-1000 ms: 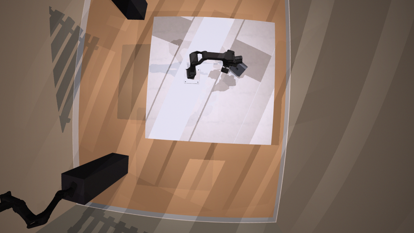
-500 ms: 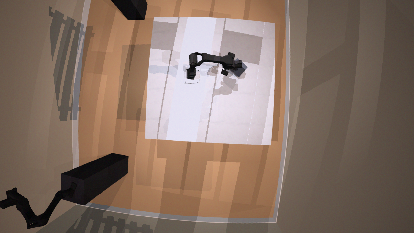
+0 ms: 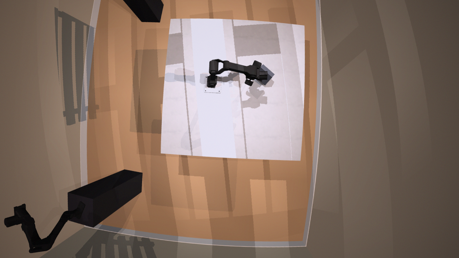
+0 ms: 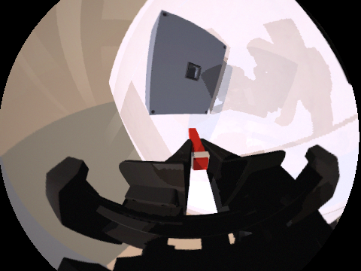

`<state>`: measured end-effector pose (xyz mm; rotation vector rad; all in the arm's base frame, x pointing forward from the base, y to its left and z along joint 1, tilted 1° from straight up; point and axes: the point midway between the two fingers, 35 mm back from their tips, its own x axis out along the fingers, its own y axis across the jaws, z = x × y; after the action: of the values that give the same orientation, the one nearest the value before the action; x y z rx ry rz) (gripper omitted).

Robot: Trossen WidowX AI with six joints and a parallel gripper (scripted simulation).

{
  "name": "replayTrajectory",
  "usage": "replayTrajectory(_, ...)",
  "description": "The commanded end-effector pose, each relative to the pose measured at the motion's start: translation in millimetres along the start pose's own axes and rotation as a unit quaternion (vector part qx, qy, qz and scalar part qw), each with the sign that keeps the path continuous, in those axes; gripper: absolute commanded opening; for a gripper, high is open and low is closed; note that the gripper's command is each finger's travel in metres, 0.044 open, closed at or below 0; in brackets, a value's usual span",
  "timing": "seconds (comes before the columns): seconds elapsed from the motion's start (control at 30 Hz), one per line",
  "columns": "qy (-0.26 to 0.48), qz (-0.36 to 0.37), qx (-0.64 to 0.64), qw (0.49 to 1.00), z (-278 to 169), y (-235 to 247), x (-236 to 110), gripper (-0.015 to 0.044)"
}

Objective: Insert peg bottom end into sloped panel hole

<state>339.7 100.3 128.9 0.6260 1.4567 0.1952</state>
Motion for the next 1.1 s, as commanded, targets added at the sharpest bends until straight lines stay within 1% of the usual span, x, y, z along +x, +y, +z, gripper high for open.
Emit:
replayTrajectory(0.0,-0.002,0.011,0.004,1.000,1.7,-2.7,-1.0,0.0000)
replayTrajectory(1.07,-0.038,0.097,0.047,0.993,21.2,-27.2,-19.2,0.0000)
